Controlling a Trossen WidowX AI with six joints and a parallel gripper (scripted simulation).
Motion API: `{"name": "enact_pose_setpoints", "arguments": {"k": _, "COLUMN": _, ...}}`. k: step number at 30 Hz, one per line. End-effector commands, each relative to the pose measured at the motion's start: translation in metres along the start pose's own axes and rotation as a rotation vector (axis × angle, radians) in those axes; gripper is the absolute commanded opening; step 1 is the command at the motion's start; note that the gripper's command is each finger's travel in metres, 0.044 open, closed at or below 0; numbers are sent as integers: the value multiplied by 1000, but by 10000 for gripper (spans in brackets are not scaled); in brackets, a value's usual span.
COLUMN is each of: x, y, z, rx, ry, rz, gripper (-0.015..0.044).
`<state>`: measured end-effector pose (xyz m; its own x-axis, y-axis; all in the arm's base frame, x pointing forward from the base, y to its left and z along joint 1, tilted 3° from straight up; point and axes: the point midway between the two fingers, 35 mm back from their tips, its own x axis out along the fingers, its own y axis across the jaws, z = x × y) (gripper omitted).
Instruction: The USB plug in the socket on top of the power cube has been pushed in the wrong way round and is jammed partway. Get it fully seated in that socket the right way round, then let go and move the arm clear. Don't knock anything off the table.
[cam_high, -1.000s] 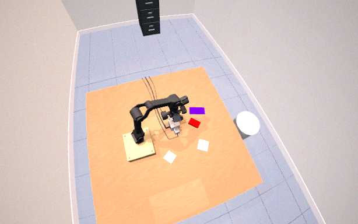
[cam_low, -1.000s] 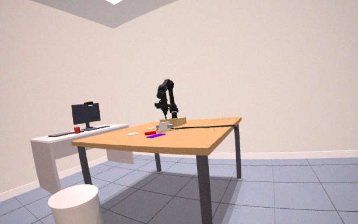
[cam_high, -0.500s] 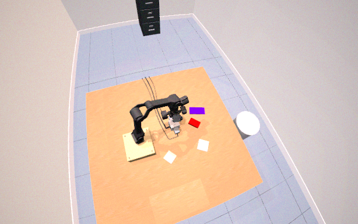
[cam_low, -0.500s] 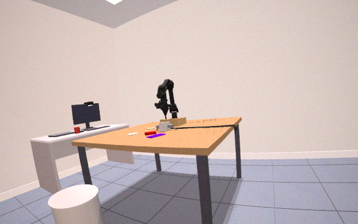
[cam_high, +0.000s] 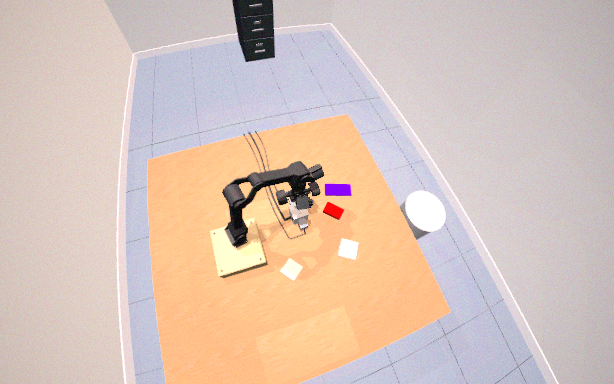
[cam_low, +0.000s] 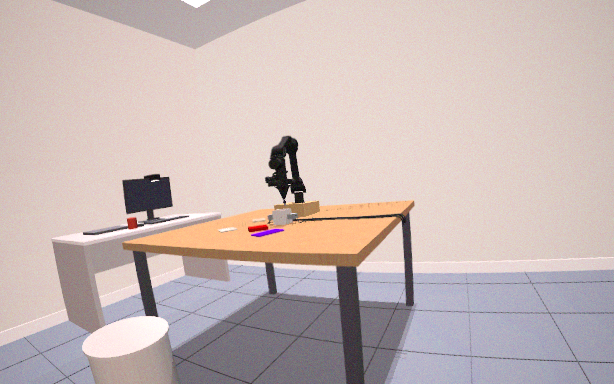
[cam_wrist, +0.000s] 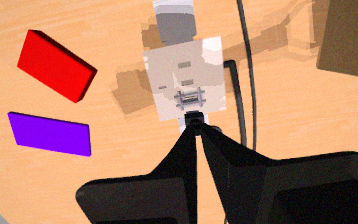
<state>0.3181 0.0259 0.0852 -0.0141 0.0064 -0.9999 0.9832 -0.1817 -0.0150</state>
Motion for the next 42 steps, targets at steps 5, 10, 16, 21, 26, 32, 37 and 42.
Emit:
{"name": "enact_pose_setpoints", "arguments": {"k": 5, "x": 1, "y": 0, "z": 1, "rx": -9, "ry": -6, "rz": 2, "gripper": 0}}
{"name": "enact_pose_setpoints", "arguments": {"k": 10, "x": 2, "y": 0, "z": 1, "rx": -12, "ry": -8, "rz": 2, "gripper": 0}}
{"name": "enact_pose_setpoints", "arguments": {"k": 16, "x": 3, "y": 0, "z": 1, "rx": -16, "ry": -10, "rz": 2, "gripper": 0}}
{"name": "enact_pose_setpoints", "arguments": {"k": 21, "x": 3, "y": 0, "z": 2, "rx": -19, "ry": -11, "rz": 2, "gripper": 0}}
{"name": "enact_pose_setpoints", "arguments": {"k": 26, "x": 4, "y": 0, "z": 2, "rx": -22, "ry": -13, "rz": 2, "gripper": 0}}
{"name": "enact_pose_setpoints", "arguments": {"k": 32, "x": 5, "y": 0, "z": 2, "rx": -26, "ry": -14, "rz": 2, "gripper": 0}}
{"name": "enact_pose_setpoints", "arguments": {"k": 37, "x": 5, "y": 0, "z": 2, "rx": -29, "ry": -16, "rz": 2, "gripper": 0}}
{"name": "enact_pose_setpoints", "arguments": {"k": 42, "x": 6, "y": 0, "z": 2, "rx": -32, "ry": -18, "rz": 2, "gripper": 0}}
